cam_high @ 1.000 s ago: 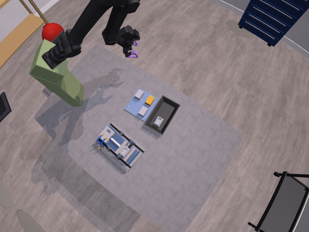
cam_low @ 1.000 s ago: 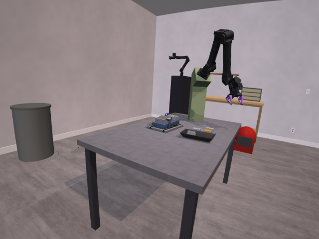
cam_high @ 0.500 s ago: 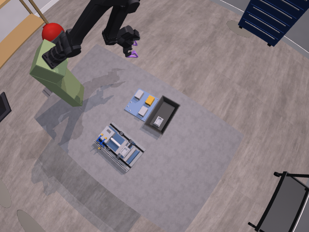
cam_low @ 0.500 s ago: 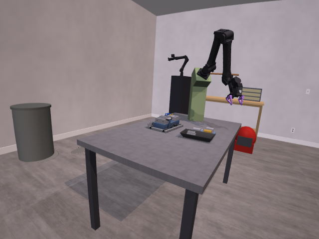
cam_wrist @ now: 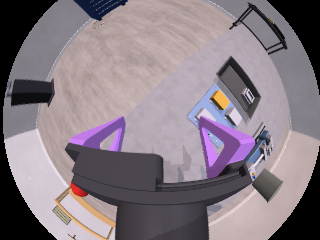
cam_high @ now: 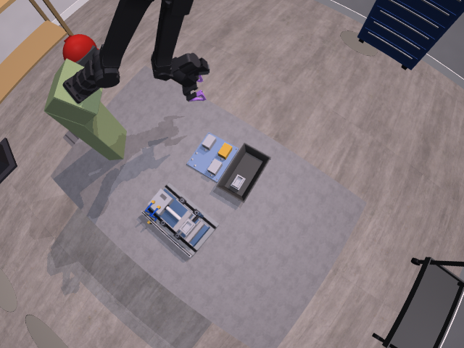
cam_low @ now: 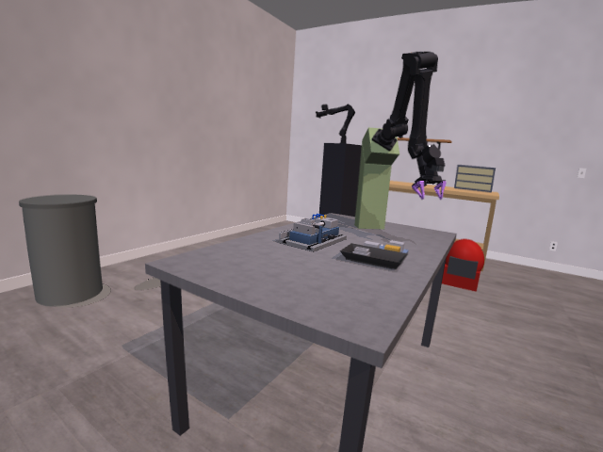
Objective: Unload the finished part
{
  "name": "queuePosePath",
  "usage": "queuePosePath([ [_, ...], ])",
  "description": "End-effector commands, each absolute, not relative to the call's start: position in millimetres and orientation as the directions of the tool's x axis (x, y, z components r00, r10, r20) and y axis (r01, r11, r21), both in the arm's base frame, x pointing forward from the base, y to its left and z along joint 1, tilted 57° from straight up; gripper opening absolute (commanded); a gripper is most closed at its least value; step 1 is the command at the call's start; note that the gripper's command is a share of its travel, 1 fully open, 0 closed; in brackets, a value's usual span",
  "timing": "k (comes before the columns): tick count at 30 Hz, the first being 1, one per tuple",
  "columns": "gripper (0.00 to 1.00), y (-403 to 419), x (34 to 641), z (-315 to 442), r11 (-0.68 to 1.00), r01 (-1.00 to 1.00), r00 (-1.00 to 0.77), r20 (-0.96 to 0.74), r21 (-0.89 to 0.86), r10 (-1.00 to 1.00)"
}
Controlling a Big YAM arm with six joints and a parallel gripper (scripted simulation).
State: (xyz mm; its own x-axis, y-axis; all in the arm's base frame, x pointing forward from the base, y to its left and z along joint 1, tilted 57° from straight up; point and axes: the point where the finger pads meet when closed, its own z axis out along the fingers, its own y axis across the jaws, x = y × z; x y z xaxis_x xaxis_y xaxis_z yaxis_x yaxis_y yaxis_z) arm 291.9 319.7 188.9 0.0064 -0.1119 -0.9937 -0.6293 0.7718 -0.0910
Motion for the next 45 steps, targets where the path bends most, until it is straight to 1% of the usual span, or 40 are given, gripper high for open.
queuePosePath([
  [1, 1.00, 290, 305, 185, 0.774, -0.615, 0.021, -0.985, -0.149, -0.174],
  [7, 1.00, 233, 352, 180, 0.739, -0.627, 0.045, -0.959, -0.246, -0.281],
  [9, 1.00, 209, 369, 161, 0.718, -0.641, 0.020, -0.941, -0.272, -0.339],
  [13, 1.00, 153, 406, 147, 0.674, -0.654, 0.028, -0.901, -0.343, -0.432],
  [15, 1.00, 153, 406, 147, 0.674, -0.654, 0.028, -0.901, -0.343, -0.432],
  [19, 1.00, 81, 452, 131, 0.608, -0.670, 0.040, -0.839, -0.426, -0.543],
  [20, 1.00, 81, 452, 131, 0.608, -0.670, 0.040, -0.839, -0.426, -0.543],
  [22, 1.00, 40, 478, 121, 0.566, -0.677, 0.049, -0.796, -0.470, -0.603],
  [23, 1.00, 40, 478, 121, 0.566, -0.677, 0.049, -0.796, -0.470, -0.603],
  [27, 1.00, -32, 523, 105, 0.485, -0.688, 0.066, -0.711, -0.540, -0.700],
  [28, 1.00, -32, 523, 105, 0.485, -0.688, 0.066, -0.711, -0.540, -0.700],
  [30, 1.00, -61, 541, 99, 0.449, -0.691, 0.074, -0.674, -0.566, -0.735],
  [32, 1.00, -61, 541, 99, 0.449, -0.691, 0.074, -0.674, -0.566, -0.735],
  [38, 1.00, -119, 578, 87, 0.376, -0.696, 0.085, -0.590, -0.612, -0.803],
  [43, 1.00, -139, 590, 83, 0.349, -0.698, 0.092, -0.562, -0.625, -0.822],
  [45, 1.00, -141, 592, 98, 0.338, -0.682, 0.107, -0.546, -0.648, -0.831],
])
